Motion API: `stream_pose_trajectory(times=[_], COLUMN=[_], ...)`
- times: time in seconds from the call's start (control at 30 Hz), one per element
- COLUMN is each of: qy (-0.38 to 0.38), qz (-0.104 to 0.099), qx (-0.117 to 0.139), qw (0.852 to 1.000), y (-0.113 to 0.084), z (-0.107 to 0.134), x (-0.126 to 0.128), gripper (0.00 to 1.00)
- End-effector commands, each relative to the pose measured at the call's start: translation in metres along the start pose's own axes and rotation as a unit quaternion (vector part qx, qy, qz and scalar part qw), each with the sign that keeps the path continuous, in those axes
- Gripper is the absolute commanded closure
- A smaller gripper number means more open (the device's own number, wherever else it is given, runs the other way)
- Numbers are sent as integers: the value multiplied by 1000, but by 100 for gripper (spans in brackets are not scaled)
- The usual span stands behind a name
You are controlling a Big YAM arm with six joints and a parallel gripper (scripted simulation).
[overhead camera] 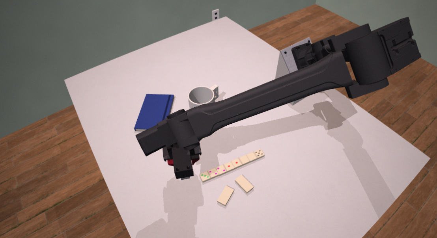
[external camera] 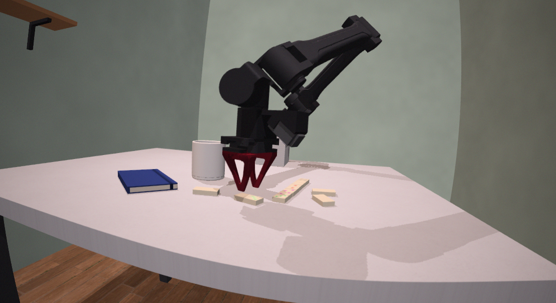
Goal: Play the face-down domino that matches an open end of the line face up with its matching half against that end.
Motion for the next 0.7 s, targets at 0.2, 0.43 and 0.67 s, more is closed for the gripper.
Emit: stream_pose_trajectory(times=[0.2, 0.43, 0.67], qy=[-1, -1, -2], qz=[3, 3, 2], qx=[-3, -3, -3], qw=[1000, 1000, 1000], y=[2, 2, 1], z=[-6, -6, -5], x=[-1, -1, 0], gripper=[57, 57, 57])
Point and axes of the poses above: the point where the finger pads meet when closed, its own y axis out along the fingers, its own x axis across the jaws, z = x × y, the point moved 6 cm from there along -y, back along the fingers, and after that the axes turned 15 degrees about y, right-handed, at the moved point
